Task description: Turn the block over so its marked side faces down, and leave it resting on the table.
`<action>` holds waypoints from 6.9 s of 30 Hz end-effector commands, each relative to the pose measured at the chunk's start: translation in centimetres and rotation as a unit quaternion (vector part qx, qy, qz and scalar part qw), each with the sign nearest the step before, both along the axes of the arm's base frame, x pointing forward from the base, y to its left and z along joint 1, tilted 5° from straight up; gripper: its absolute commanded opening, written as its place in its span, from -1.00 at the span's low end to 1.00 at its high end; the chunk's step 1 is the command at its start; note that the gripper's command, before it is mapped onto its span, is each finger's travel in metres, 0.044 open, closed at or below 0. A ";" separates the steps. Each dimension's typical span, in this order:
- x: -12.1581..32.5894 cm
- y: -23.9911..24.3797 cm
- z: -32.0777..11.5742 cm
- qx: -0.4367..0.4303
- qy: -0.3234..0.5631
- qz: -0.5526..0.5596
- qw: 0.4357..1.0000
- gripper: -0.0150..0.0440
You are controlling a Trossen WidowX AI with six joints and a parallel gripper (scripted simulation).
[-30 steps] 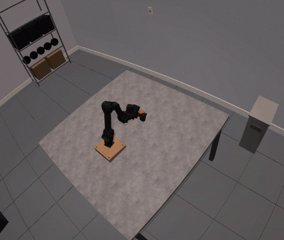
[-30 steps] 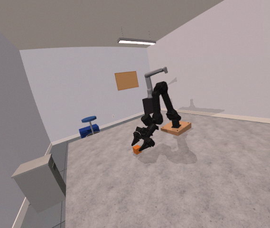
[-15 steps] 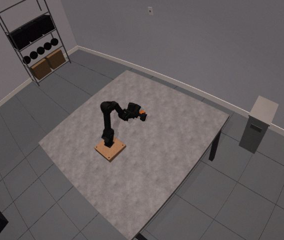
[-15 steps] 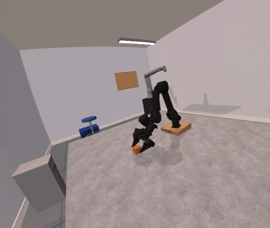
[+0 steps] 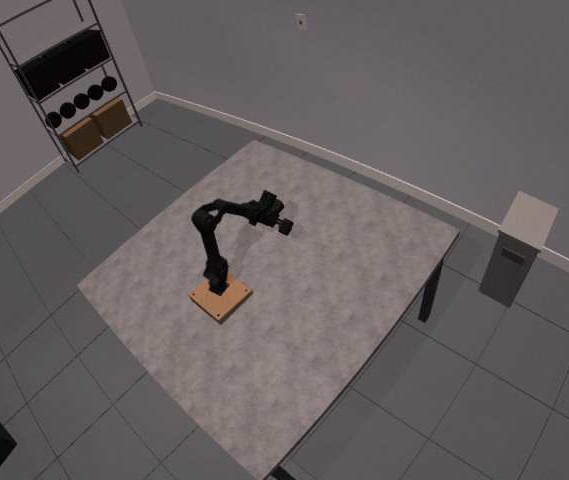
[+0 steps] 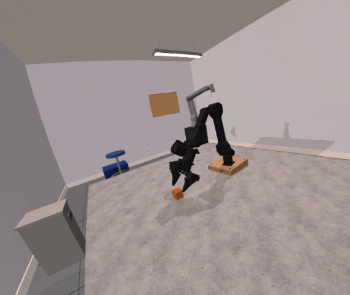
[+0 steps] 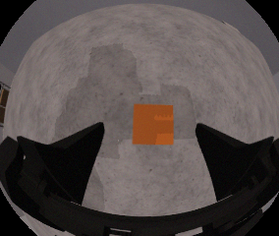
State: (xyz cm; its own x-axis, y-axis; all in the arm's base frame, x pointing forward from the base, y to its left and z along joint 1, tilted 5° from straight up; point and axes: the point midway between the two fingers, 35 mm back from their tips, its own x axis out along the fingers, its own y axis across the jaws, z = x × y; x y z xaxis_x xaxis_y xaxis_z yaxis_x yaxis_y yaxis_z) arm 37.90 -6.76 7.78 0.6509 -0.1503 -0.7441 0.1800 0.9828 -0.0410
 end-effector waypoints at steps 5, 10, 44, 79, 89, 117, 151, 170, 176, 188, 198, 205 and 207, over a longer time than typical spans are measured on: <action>-1.8 0.3 4.5 0.007 0.051 -0.011 0.999 1.00; -1.6 0.2 4.6 0.009 0.061 -0.011 0.998 1.00; 2.1 -0.6 2.4 0.055 0.299 -0.021 0.953 1.00; 2.5 -0.9 -1.3 0.055 0.299 -0.021 0.953 0.47; 2.5 -0.9 -1.3 0.055 0.299 -0.021 0.953 -0.03; 2.3 -0.7 1.4 0.051 0.276 -0.020 0.959 -0.49; 1.9 -0.6 0.7 0.008 0.054 -0.011 0.998 -0.49; 3.3 -0.9 -1.9 -0.013 -0.062 -0.005 0.998 -0.49; 3.2 -1.0 -2.4 -0.022 -0.108 -0.003 0.994 -0.49; 2.0 -0.8 -2.6 -0.041 -0.197 0.001 0.979 -0.49; 1.8 -0.8 -2.3 -0.044 -0.215 0.002 0.976 -0.49; 1.8 -0.8 -2.3 -0.044 -0.215 0.002 0.976 -0.49; 1.8 -0.8 -2.3 -0.044 -0.215 0.002 0.976 -0.49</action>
State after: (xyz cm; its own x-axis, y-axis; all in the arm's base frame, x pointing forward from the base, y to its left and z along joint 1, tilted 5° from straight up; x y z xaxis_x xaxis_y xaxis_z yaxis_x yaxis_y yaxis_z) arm 39.80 -7.62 5.49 0.8992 -0.2041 -0.3871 0.2025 0.9782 -0.0454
